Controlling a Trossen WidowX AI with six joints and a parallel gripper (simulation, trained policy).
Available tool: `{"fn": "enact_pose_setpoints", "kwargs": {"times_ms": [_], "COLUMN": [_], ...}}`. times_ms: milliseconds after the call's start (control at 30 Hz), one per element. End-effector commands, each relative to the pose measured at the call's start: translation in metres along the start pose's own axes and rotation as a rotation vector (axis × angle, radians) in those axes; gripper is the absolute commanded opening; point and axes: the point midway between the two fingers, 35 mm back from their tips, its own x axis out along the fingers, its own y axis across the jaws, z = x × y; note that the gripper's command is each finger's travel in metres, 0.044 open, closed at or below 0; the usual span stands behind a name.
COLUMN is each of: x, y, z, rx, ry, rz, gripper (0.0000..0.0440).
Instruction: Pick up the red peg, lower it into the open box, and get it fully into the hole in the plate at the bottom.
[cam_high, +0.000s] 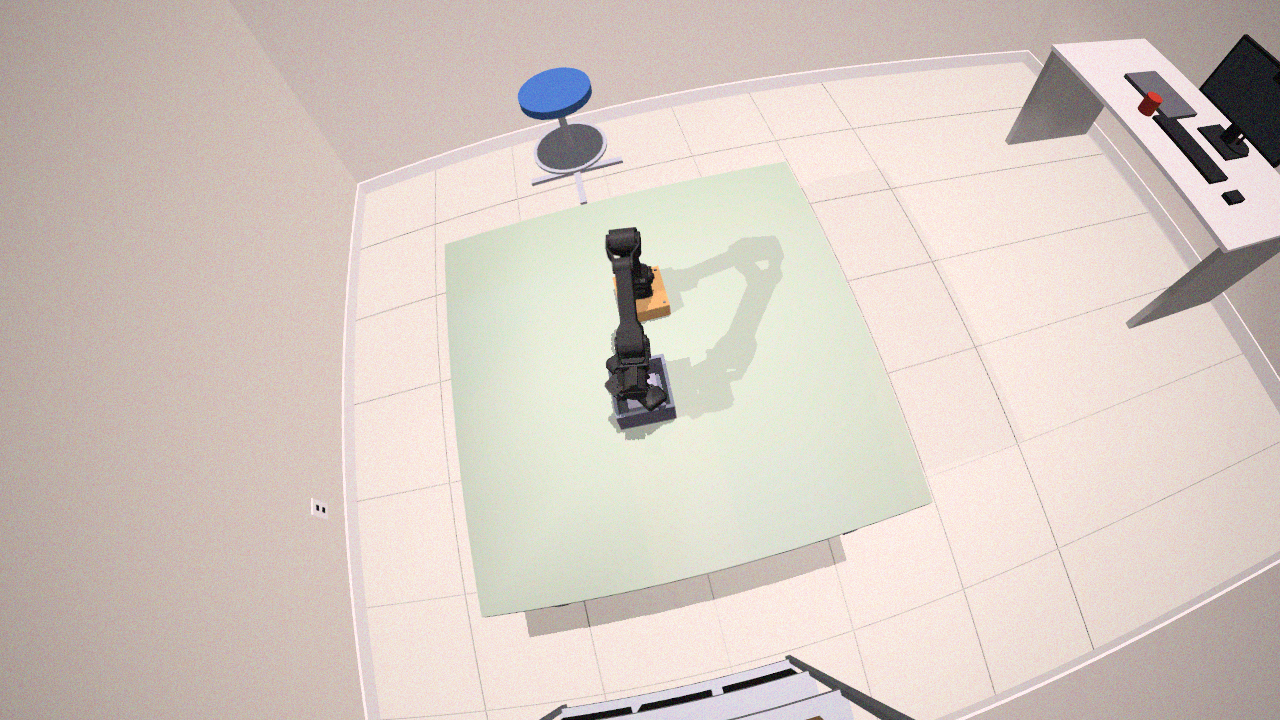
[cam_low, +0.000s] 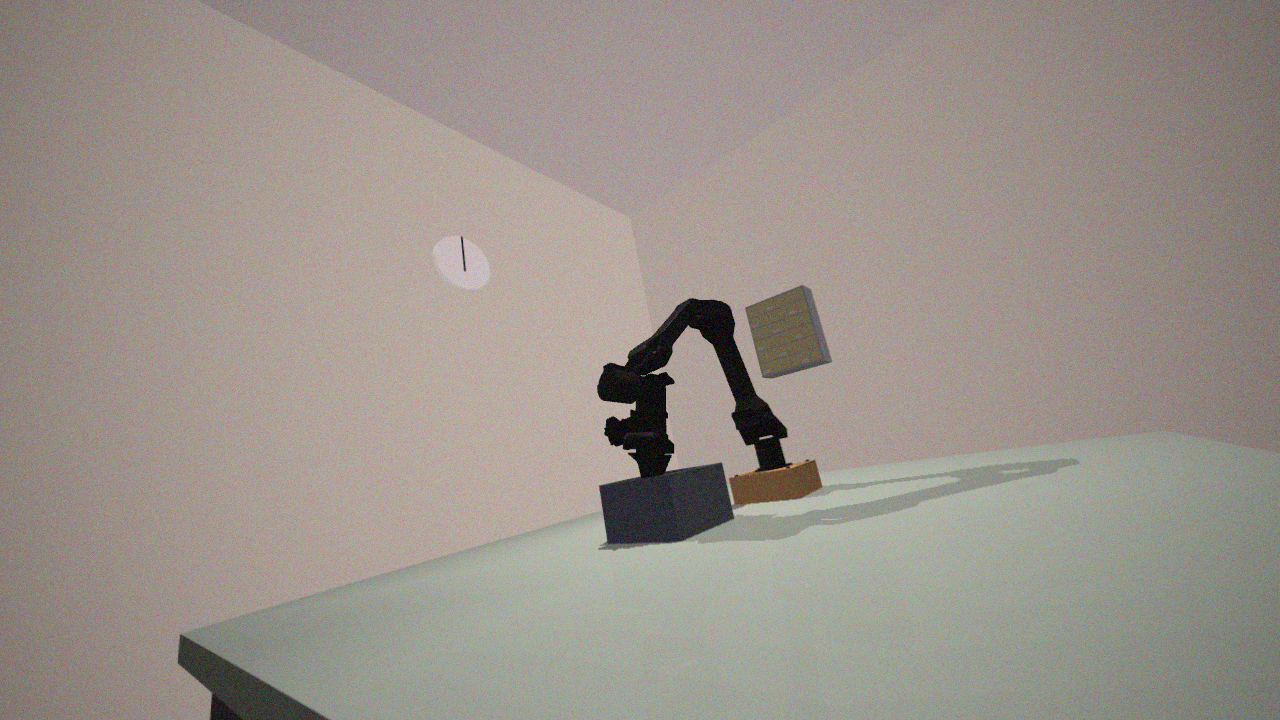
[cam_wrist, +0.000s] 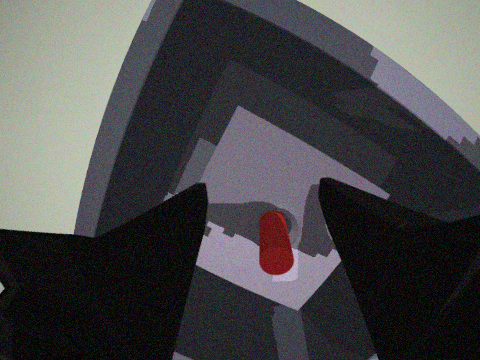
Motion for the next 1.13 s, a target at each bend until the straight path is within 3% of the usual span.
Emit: {"fn": "enact_pose_setpoints", "kwargs": {"times_ms": [0,167,667,1100], "x": [0.000,-0.001,-0.014,-0.014], "y": [0.007,0.014,0.026,0.027], "z": [0.013,0.029,0.077,0.078], "rx": [-0.014,-0.022,0.006,0.006], "ry": [-0.015,-0.039,-0.154,-0.154], "rz": [0.002,0.011,0.055,0.055], "gripper": [0.0341,0.0440,0.0440,0.0440]}}
